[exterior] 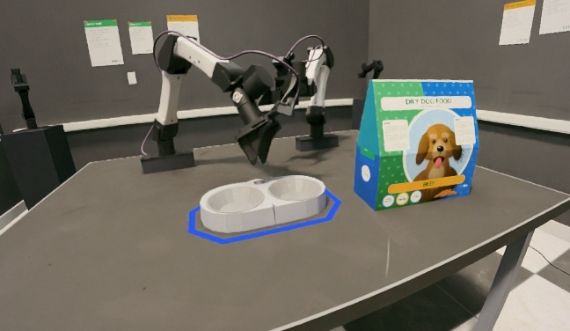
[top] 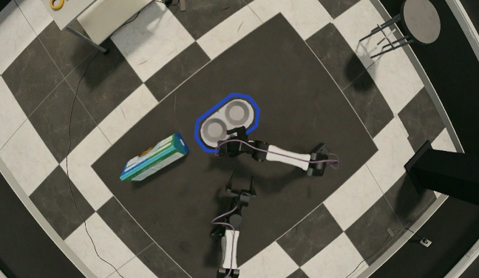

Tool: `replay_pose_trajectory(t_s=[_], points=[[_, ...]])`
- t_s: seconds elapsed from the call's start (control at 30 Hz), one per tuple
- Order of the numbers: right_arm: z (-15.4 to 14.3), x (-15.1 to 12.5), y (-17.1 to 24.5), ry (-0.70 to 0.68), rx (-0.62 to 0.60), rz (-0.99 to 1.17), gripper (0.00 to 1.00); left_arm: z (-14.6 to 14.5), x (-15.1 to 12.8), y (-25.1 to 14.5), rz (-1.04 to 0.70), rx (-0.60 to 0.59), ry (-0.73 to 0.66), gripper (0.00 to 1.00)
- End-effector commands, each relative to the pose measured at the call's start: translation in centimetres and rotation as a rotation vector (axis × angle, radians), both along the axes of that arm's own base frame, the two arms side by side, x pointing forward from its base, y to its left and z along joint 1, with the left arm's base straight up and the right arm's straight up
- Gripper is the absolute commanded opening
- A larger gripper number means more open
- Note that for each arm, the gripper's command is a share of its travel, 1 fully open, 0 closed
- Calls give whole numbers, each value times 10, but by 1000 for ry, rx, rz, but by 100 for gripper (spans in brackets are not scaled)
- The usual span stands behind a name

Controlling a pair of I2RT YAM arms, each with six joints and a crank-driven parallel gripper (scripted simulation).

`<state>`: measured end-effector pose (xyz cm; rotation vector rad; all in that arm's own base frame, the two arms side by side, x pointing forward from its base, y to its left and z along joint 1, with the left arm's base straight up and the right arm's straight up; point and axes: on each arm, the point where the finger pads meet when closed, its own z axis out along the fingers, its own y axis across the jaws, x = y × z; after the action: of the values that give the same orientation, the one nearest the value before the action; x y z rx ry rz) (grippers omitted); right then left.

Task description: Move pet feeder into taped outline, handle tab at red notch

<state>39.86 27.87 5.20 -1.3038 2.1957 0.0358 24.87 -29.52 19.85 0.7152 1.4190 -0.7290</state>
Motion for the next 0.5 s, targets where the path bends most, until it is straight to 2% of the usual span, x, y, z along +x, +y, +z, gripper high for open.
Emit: replay_pose_trajectory(t_s=[0.0,0.17,0.4,0.43,0.47], points=[[13,7,10,-77,252,-144,100,1,-1,-2,-3,0,-3,100],[14,7,-3,-90,412,-287,100,1,-1,-2,-3,0,-3,100],[10,3,-13,-99,470,-366,100,1,-1,-2,-3,0,-3,100],[-4,1,-15,-78,453,-375,100,1,-1,-2,-3,0,-3,100],[-5,0,-16,-76,453,-379,100,1,-1,-2,-3,0,-3,100]])
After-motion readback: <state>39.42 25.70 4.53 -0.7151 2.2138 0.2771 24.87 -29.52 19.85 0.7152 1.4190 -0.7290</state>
